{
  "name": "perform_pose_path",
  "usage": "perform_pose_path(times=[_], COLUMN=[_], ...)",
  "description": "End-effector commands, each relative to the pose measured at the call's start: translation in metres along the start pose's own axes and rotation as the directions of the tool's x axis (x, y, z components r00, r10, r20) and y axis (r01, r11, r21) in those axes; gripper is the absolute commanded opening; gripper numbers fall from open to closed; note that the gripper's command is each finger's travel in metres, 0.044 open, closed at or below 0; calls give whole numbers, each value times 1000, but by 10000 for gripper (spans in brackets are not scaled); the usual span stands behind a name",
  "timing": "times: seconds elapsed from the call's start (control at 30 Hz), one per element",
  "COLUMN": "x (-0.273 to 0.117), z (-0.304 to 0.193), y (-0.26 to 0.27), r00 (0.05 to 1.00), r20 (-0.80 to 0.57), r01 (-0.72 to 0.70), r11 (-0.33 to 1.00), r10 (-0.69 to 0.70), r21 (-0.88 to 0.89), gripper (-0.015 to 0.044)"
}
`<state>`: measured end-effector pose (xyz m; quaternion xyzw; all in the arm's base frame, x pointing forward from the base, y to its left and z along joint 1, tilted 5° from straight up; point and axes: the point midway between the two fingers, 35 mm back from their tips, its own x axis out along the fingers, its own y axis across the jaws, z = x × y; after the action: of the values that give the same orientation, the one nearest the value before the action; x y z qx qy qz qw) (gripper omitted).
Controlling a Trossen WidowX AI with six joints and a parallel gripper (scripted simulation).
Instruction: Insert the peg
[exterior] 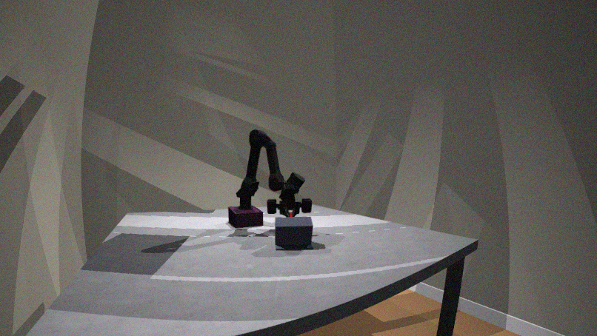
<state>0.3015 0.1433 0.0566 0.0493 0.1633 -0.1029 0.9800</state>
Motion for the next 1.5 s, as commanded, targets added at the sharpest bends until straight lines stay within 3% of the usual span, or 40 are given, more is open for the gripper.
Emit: perform_pose_path(times=[0.0,1.47], x=[6,22], z=[-1,-3], y=[0,-1], r00=[1000,1000], r20=[-2,1], r01=[2,2], r11=[1000,1000], r10=[-2,-2], r21=[-8,-1], gripper=[0,0])
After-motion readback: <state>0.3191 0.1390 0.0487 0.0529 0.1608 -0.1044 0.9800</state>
